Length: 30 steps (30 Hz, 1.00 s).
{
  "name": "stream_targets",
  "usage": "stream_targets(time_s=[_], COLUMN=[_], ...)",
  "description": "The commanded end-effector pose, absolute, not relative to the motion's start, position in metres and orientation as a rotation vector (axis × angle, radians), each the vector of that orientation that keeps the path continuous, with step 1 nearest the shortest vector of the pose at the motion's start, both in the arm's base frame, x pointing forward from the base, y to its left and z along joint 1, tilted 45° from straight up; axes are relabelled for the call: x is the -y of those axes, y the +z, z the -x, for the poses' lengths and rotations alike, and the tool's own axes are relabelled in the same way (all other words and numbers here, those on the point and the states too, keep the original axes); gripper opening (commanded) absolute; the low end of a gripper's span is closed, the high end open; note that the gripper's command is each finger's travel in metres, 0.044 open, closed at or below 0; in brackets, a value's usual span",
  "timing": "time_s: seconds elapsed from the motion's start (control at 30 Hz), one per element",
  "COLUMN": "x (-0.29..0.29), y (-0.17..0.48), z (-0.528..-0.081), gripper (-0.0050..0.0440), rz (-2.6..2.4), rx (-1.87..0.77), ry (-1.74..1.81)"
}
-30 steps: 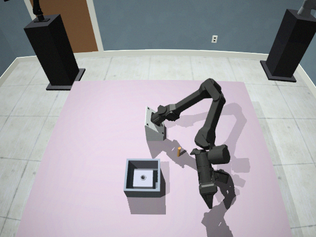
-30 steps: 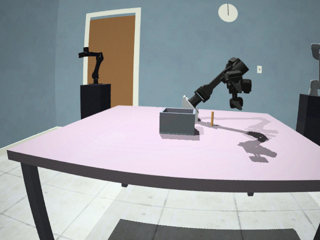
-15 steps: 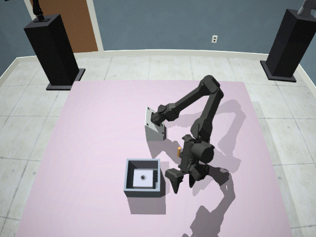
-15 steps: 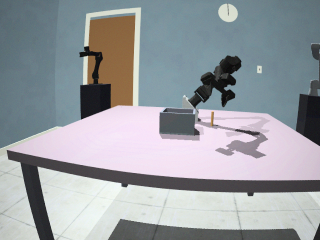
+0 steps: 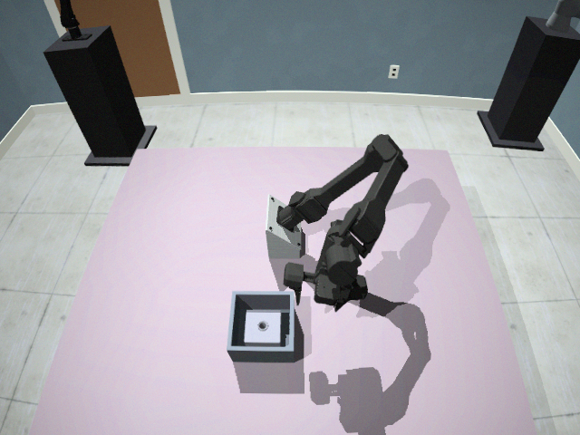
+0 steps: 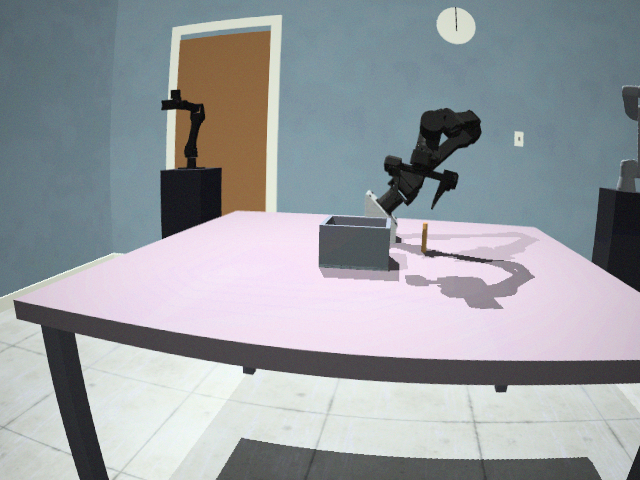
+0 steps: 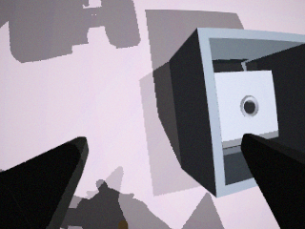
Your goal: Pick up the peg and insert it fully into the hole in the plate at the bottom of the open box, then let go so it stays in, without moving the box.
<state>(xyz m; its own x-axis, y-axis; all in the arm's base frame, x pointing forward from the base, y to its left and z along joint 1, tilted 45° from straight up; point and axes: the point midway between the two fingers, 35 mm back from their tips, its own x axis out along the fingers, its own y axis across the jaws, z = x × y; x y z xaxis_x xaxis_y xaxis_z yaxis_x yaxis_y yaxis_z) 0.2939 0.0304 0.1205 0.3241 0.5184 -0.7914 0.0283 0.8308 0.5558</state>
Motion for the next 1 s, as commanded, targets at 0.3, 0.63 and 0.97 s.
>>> stream_targets(time_s=[0.3, 0.63, 0.97], x=[-0.034, -0.041, -0.066], y=[0.132, 0.146, 0.122], z=[-0.201, -0.167, -0.166], gripper=[0.044, 0.044, 0.044], rz=[-1.071, -1.253, -1.253], rx=[-1.626, -1.785, -1.785], ry=[0.033, -0.094, -0.094])
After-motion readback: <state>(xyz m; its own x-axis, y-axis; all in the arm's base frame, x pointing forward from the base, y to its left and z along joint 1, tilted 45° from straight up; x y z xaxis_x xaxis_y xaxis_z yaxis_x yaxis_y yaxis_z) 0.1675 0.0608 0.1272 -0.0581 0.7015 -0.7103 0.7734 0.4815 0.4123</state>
